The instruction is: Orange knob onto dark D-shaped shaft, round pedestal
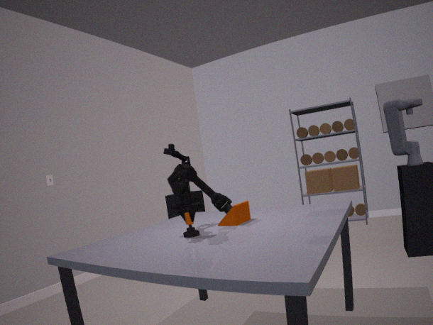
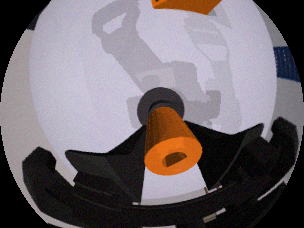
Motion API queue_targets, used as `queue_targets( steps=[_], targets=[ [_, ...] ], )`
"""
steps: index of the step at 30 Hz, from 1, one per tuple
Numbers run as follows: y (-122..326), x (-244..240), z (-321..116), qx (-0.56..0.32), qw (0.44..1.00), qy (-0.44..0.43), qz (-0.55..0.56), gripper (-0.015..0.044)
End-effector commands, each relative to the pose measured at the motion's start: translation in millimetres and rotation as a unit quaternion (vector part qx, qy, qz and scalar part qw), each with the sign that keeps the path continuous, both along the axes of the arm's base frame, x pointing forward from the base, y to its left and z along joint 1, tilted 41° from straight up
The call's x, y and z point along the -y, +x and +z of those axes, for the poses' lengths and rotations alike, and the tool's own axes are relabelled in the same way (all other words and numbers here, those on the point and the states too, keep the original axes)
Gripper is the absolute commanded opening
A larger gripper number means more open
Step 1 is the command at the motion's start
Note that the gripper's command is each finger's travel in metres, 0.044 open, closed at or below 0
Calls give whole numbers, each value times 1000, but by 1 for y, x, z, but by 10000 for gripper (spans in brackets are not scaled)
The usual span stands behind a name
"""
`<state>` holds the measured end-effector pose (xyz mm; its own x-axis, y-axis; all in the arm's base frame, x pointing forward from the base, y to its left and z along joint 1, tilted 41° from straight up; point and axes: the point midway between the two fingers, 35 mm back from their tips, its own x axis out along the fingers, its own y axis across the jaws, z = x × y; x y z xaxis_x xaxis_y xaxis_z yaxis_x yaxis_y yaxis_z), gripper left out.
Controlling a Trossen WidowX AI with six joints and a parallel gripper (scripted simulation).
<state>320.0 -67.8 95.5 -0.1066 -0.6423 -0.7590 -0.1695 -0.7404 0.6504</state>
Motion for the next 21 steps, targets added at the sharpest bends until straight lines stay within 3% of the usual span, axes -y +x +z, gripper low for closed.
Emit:
queue_targets(
  steps=[1,21],
  targets=[
    [1,-1,3,-8,1000,1,17,0],
    [2,2,-4,-10,1000,1,20,0]
  ],
)
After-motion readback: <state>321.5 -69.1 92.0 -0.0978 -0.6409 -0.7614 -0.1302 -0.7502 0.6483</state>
